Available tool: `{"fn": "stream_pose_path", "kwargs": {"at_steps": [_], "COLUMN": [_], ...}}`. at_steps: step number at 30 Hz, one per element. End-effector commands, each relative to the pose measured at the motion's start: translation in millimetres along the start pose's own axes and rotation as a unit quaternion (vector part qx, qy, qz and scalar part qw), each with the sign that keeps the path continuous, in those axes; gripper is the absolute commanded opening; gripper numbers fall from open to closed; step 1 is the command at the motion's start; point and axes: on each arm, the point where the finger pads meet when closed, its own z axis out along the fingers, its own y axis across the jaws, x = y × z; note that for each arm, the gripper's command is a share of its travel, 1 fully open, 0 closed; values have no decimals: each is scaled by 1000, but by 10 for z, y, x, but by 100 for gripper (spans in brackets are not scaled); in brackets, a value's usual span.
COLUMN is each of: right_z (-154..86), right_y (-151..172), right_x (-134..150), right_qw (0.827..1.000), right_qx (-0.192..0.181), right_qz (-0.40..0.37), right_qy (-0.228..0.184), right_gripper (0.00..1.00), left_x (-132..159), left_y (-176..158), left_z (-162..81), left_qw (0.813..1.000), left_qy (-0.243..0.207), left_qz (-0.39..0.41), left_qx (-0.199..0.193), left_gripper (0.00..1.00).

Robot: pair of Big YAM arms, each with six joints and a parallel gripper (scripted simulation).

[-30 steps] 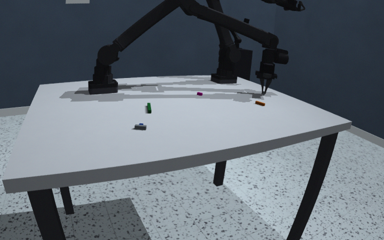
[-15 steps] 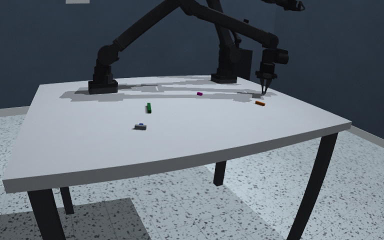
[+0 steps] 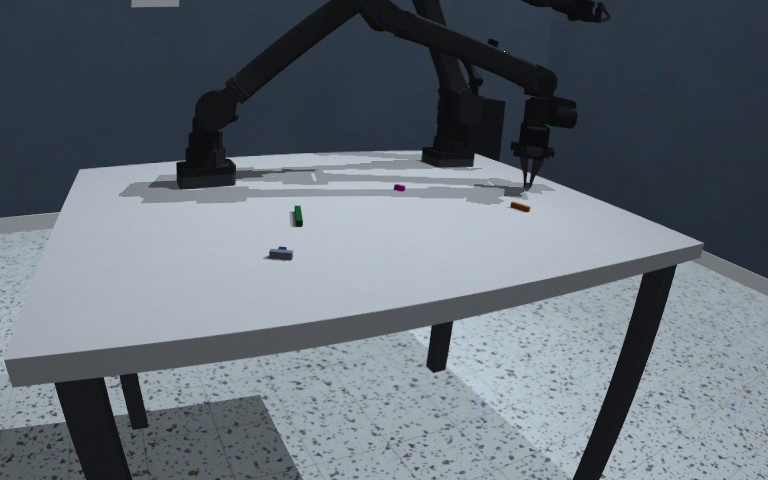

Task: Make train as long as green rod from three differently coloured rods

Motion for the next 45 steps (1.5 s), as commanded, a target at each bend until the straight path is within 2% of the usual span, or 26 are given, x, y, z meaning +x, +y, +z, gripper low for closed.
{"fn": "stream_pose_path", "kwargs": {"at_steps": [1,10,45], "right_z": [-109,-137,-143], "right_y": [116,142,129], "right_x": [88,183,189], "right_qw": [1000,1000,1000], "right_qx": [-21,-25,-23], "right_qz": [2,-1,-1], "right_qy": [9,11,10], "right_gripper": [4,4,4], "left_x": [-135,-135,-135], "left_y": [47,47,47], "left_z": [-43,-43,-43], "left_qw": [1000,1000,1000], "left_qy": [-17,-17,-17], "left_qz": [-6,-6,-6], "left_qx": [-5,-5,-5], "left_gripper": [100,100,100]}}
